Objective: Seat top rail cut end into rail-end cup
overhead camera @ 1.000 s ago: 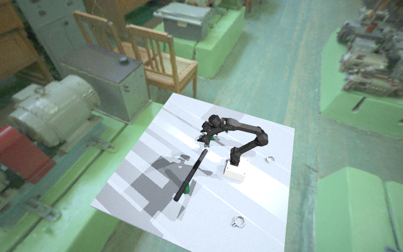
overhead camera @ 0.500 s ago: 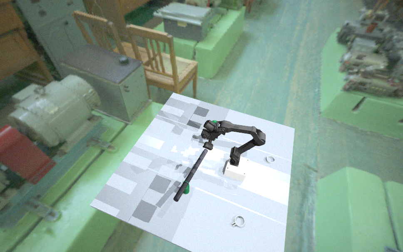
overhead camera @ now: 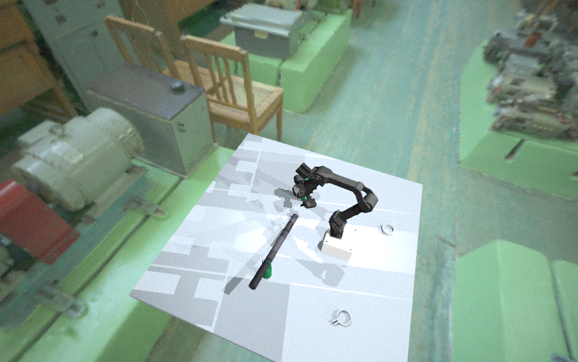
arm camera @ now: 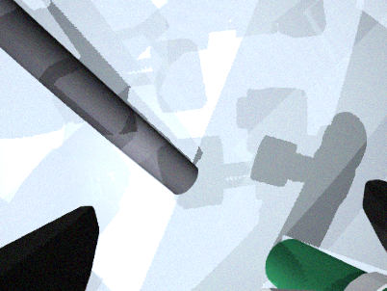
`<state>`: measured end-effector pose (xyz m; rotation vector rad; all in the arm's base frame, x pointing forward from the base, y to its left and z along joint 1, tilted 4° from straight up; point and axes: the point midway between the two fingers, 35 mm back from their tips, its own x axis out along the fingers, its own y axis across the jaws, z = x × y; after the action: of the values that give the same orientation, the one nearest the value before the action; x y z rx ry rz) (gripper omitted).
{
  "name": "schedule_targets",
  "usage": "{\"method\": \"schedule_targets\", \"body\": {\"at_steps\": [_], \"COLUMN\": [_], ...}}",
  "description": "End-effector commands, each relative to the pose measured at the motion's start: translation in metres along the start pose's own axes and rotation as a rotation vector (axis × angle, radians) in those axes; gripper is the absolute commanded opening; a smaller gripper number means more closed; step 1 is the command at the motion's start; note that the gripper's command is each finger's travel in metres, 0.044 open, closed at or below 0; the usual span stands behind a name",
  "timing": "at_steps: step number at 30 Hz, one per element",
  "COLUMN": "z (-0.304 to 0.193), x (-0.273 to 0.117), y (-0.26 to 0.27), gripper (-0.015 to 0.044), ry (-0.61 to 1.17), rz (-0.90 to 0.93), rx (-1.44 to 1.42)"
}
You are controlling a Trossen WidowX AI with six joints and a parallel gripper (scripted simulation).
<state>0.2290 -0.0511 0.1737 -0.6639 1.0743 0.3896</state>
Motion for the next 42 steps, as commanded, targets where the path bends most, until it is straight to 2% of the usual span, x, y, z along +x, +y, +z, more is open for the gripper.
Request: {"method": "schedule_targets", "body": {"at_steps": [1,12,22,39,42], "z": [-0.051,-0.098,-0.116,-0.116,-0.119], "x": [-0.002,-0.014,-0.020,-0.020,-0.011], "y": [-0.023,-0.038,-0.042,-0.043,-0.041], "gripper": [0.0440,0.0440,0.0440,0.0440,0.0440], "ry": [-0.051,-0.139,-0.162,-0.162,-0.162], "rz": [0.073,0.023,-0.054,-0.056,-0.056], "rx": [-0.483,-0.766,-1.183,-1.198,-1.198]}}
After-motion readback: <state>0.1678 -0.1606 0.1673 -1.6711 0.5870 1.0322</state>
